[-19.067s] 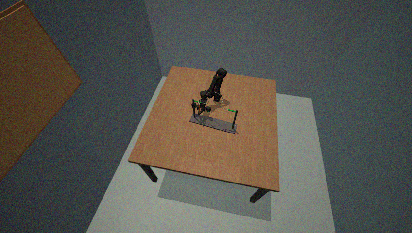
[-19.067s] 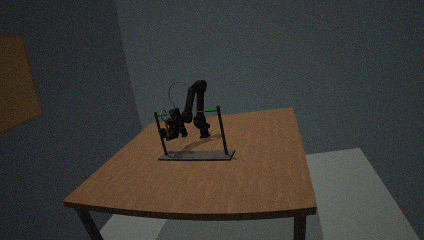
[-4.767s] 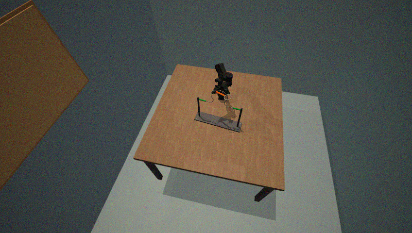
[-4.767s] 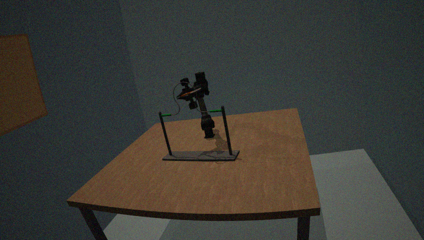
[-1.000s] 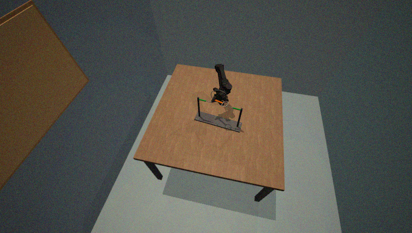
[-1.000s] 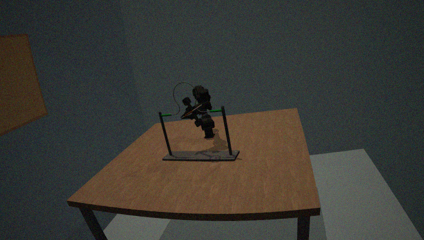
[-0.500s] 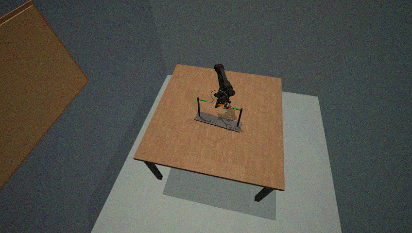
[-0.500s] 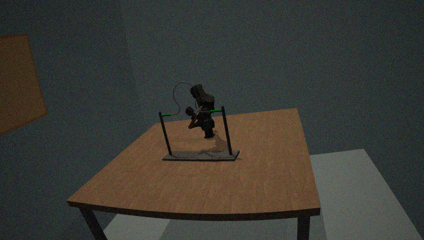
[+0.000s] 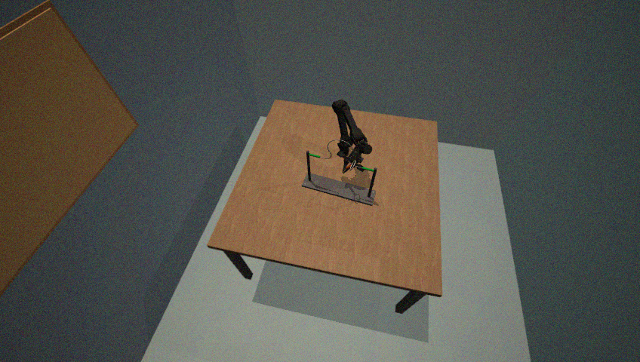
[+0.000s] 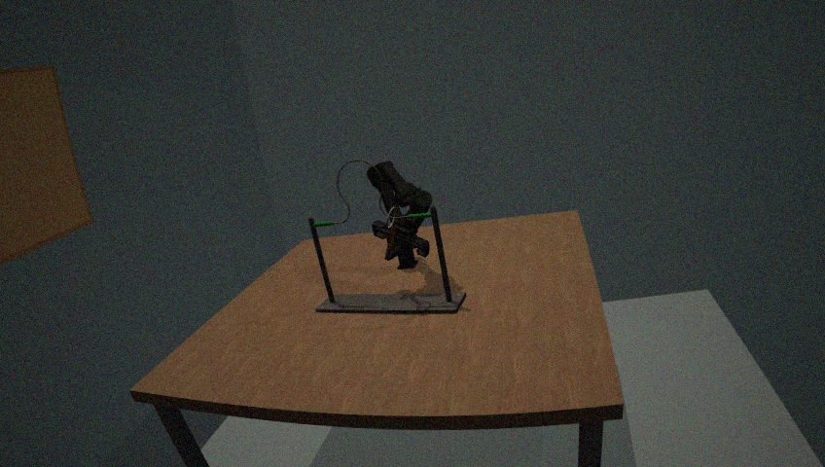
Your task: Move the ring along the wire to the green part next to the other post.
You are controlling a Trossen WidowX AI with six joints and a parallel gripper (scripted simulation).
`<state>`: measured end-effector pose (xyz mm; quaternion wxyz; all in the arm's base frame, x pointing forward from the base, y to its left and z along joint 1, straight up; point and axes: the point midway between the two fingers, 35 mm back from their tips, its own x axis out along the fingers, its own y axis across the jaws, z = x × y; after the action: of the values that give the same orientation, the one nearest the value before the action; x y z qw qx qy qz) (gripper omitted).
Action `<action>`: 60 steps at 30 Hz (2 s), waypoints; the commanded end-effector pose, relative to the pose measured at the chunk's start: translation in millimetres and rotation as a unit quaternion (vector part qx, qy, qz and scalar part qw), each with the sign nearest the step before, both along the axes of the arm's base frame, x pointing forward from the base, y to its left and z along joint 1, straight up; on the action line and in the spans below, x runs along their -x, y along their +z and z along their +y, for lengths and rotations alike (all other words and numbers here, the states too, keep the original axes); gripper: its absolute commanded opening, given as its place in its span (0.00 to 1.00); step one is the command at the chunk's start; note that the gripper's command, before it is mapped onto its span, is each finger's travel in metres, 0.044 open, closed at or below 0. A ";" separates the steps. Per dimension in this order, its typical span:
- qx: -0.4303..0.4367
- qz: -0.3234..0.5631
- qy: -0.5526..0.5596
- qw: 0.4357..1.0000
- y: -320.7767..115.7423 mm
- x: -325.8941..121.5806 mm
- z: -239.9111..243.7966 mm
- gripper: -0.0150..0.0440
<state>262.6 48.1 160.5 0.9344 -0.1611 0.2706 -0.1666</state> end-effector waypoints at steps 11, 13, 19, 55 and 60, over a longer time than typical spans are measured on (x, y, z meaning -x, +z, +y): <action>-0.126 -0.017 0.001 0.992 -8.0 -5.6 44.9 0.00; -0.137 -0.018 0.002 0.990 -8.3 -6.2 49.9 0.00; -0.166 -0.022 0.002 0.986 -8.7 -7.7 64.0 0.00; -0.184 -0.032 0.006 0.982 -8.1 -12.1 105.9 0.00; -0.183 -0.034 0.006 0.982 -8.0 -12.6 110.9 0.00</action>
<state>274.1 156.2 149.6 0.9567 0.0142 0.2683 -0.1121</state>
